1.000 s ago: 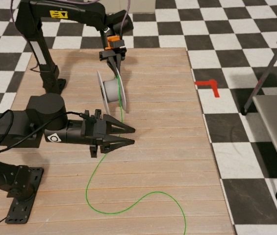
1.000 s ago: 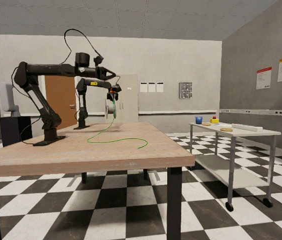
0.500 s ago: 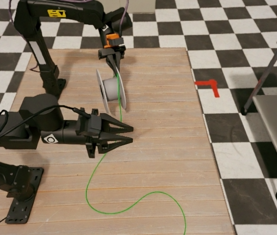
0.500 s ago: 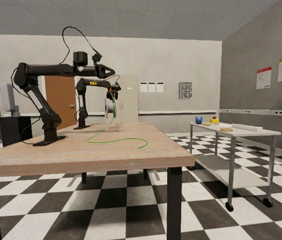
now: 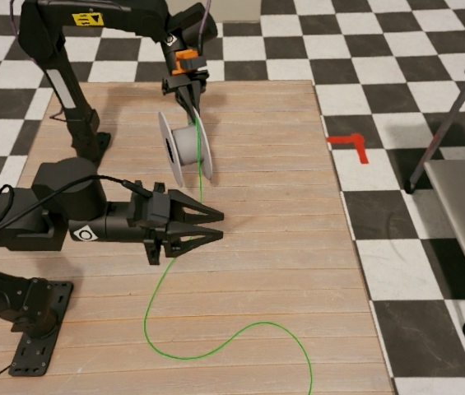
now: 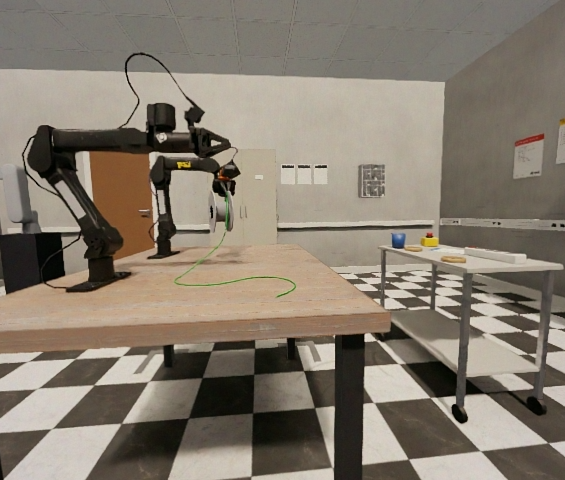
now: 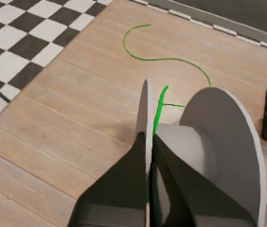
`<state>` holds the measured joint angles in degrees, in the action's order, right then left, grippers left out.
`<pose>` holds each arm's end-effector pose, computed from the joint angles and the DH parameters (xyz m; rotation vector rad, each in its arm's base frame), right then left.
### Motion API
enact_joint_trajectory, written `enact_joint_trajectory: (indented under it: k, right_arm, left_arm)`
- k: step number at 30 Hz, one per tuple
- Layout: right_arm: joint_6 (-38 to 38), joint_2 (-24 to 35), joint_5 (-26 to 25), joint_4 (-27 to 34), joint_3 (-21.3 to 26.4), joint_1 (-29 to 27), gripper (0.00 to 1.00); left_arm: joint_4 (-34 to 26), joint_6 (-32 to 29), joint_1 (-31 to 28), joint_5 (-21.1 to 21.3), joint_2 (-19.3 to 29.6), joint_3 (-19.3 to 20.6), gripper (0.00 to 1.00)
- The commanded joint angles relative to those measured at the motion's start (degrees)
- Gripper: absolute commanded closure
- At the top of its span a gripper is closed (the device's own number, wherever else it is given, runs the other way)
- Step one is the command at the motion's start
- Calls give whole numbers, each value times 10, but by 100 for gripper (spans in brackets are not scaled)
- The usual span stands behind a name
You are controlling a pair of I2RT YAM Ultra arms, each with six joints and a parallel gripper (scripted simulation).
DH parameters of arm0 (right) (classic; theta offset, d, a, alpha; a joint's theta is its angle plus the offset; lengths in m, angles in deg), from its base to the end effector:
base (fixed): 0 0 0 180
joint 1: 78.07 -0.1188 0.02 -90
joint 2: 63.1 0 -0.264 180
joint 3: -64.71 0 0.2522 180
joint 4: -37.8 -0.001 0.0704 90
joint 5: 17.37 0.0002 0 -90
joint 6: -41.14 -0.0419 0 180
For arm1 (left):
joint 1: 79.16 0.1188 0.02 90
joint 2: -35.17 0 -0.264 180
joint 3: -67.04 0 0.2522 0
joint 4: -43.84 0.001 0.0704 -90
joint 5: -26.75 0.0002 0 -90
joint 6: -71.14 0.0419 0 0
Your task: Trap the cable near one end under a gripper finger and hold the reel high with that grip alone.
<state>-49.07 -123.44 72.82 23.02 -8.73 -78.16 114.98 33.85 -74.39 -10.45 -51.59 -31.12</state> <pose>0.2472 0.0012 0.4019 0.0043 1.6001 0.0014 0.3020 -0.0073 0.3494 1.1508 1.8696 -0.6642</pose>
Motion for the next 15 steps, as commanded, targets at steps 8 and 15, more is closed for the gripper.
enact_joint_trajectory:
  k: [8,15]
  right_arm:
    - [7,17,-6,17,-3,6,70]
    - [7,17,-6,17,-3,6,70]
  left_arm:
    - [-15,-68,-13,-14,34,-46,100]
    - [-15,-100,-19,-31,44,-64,100]
